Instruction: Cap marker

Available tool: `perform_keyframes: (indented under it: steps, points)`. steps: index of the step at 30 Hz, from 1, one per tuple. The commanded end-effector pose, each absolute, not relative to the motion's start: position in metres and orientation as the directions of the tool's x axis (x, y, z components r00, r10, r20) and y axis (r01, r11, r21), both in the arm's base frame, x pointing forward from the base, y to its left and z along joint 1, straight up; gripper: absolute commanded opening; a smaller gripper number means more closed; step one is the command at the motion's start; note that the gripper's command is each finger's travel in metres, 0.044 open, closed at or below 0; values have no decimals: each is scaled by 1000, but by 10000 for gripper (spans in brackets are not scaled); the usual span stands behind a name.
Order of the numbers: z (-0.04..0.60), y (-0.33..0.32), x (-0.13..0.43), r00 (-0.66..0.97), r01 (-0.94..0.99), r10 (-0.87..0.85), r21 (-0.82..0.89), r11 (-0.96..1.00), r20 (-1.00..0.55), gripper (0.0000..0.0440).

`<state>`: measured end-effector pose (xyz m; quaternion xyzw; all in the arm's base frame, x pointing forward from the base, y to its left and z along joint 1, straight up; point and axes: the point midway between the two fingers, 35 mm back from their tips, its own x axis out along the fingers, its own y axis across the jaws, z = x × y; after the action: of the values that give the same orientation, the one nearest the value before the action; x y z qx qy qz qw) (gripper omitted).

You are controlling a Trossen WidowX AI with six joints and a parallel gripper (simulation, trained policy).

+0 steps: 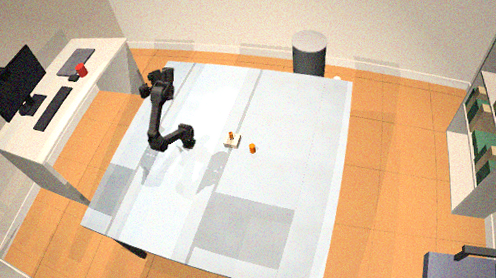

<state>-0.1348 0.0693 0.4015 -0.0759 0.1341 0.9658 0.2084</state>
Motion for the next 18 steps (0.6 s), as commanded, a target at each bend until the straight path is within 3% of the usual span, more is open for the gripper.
perform_keyframes:
  steps: [1, 18]
  points:
    - [398, 83, -131, -885, -454, 406, 227, -861, -228, 315]
    - [380, 129, -111, -816, -558, 476, 232, -797, -329, 319]
